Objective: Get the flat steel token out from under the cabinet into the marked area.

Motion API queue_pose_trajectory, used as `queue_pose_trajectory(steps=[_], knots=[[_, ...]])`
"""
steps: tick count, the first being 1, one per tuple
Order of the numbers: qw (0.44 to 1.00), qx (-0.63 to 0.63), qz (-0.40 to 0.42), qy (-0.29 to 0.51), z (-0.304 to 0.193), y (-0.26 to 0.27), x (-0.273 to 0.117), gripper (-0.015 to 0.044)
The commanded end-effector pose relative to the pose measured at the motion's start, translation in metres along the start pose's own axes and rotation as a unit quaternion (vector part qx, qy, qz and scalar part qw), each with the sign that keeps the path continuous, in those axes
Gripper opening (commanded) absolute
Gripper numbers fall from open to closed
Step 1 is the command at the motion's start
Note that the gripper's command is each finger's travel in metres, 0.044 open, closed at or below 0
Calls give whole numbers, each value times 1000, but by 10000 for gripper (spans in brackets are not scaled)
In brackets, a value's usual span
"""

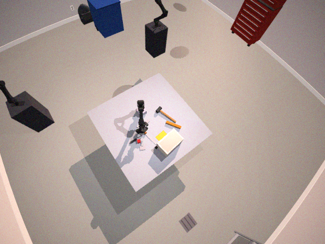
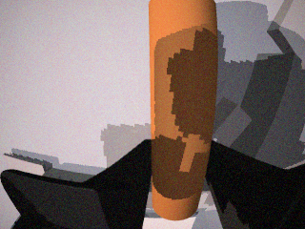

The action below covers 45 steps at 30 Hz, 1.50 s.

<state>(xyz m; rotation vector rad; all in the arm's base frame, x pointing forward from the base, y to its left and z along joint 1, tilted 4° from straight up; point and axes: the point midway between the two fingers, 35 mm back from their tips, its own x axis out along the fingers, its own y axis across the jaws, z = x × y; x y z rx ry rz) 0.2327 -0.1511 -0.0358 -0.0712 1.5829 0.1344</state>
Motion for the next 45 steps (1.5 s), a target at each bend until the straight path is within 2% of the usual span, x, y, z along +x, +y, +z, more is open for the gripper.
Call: queue_pose_trajectory(steps=[1, 4, 11, 12, 16, 19, 36, 40, 45], knots=[[1000, -19, 1, -1, 0, 0, 0, 0], [1000, -26, 1, -1, 0, 1, 0, 0], [1000, -15, 0, 0, 0, 0, 0, 184], [1000, -15, 0, 0, 0, 0, 0, 200], [1000, -17, 0, 0, 0, 0, 0, 200], [1000, -17, 1, -1, 0, 0, 0, 270], [1000, -16, 1, -1, -2, 0, 6, 270], [1000, -15, -1, -2, -1, 0, 3, 165], [1000, -15, -1, -2, -1, 0, 3, 131]])
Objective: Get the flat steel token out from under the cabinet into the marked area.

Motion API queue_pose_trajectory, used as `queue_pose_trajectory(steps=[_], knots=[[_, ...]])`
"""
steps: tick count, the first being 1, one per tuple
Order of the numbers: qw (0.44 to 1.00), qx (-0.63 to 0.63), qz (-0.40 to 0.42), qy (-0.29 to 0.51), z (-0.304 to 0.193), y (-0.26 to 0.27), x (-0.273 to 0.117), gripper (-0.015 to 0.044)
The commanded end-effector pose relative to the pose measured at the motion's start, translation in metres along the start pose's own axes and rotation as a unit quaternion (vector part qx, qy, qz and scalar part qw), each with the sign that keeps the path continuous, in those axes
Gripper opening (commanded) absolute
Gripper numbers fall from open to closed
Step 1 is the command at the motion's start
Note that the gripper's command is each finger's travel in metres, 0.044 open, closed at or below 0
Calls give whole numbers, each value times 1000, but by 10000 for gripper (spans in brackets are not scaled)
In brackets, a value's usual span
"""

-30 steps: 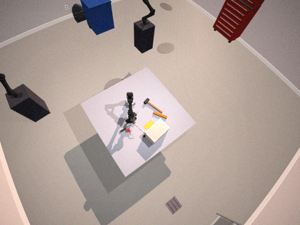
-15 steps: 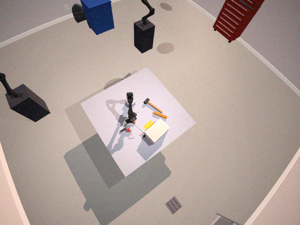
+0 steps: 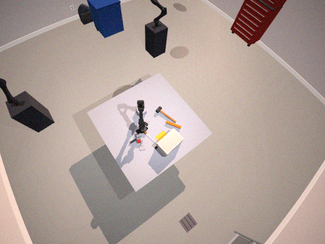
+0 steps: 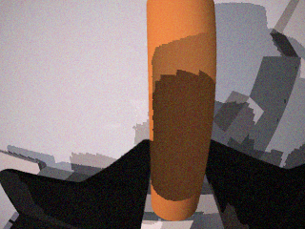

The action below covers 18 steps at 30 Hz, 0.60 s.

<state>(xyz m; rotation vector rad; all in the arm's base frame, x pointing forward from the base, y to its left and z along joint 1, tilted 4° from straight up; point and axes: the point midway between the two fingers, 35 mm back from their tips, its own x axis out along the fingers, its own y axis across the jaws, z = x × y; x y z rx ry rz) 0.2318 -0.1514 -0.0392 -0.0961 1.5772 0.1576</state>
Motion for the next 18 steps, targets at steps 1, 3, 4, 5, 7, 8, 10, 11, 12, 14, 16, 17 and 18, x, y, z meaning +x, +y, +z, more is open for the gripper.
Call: queue_pose_trajectory(steps=[1, 3, 4, 5, 7, 8, 10, 11, 12, 14, 16, 17, 18], knots=[[1000, 0, 0, 0, 0, 0, 0, 125], [1000, 0, 0, 0, 0, 0, 0, 111], [1000, 0, 0, 0, 0, 0, 0, 105], [1000, 0, 0, 0, 0, 0, 0, 78], [1000, 0, 0, 0, 0, 0, 0, 26], [1000, 0, 0, 0, 0, 0, 0, 0], [1000, 0, 0, 0, 0, 0, 0, 0], [1000, -1, 0, 0, 1, 0, 0, 0], [1000, -2, 0, 0, 1, 0, 0, 0], [1000, -4, 0, 0, 4, 0, 0, 0], [1000, -7, 0, 0, 6, 0, 0, 0], [1000, -9, 0, 0, 8, 0, 0, 0], [1000, -11, 0, 0, 9, 0, -1, 0]])
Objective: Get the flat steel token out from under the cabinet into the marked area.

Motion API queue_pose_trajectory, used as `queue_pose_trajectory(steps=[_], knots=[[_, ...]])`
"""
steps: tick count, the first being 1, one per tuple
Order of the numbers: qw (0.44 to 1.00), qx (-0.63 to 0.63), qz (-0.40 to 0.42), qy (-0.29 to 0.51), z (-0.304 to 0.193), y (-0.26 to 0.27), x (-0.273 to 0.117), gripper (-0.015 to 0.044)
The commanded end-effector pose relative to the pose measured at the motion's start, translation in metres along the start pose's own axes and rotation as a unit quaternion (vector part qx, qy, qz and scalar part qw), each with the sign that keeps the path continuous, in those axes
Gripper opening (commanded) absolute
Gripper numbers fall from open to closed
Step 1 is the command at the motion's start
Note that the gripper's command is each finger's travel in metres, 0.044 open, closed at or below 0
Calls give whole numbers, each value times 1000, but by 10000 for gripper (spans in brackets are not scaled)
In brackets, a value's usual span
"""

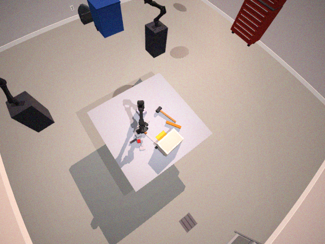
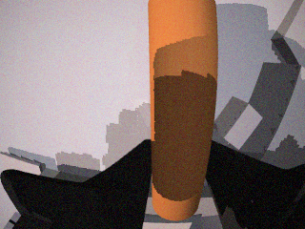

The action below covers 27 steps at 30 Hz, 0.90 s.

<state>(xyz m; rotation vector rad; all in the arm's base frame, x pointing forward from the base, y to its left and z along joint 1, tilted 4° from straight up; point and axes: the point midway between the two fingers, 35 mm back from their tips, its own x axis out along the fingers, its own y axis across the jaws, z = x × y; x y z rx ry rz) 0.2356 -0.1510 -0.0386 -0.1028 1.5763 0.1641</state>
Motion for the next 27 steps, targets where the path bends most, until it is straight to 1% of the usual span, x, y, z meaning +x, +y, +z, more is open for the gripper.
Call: queue_pose_trajectory(steps=[1, 27], knots=[[1000, -8, 1, 0, 7, 0, 0, 0], [1000, -22, 2, -1, 44, 2, -1, 0]])
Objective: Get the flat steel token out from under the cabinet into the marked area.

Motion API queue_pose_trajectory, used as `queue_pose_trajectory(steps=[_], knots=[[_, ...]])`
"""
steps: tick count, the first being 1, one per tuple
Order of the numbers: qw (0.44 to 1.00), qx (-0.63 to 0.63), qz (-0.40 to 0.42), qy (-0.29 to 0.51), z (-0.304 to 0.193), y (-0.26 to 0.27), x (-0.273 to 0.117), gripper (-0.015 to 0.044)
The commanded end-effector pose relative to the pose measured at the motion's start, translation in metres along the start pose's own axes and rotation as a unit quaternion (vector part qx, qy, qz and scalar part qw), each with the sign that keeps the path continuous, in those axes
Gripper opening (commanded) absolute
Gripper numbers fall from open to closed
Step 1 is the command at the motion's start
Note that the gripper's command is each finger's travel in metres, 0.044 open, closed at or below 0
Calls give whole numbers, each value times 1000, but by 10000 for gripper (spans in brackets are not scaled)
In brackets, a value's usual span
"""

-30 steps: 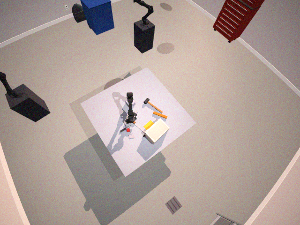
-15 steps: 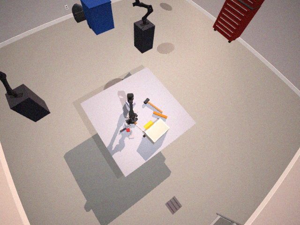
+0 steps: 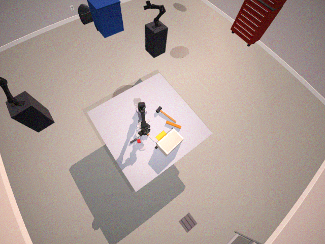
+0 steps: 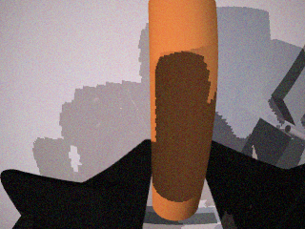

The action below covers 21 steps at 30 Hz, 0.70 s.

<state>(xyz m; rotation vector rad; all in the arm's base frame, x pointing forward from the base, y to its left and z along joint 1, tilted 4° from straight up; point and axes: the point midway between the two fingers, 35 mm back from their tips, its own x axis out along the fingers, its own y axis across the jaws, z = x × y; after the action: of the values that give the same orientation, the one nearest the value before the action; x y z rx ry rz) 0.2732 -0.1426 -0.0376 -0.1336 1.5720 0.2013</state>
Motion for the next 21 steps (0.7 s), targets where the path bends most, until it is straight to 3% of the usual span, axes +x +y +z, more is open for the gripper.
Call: queue_pose_trajectory(steps=[1, 21], knots=[[1000, 0, 0, 0, 7, 0, 0, 0], [1000, -2, 0, -1, 34, 0, -1, 0]])
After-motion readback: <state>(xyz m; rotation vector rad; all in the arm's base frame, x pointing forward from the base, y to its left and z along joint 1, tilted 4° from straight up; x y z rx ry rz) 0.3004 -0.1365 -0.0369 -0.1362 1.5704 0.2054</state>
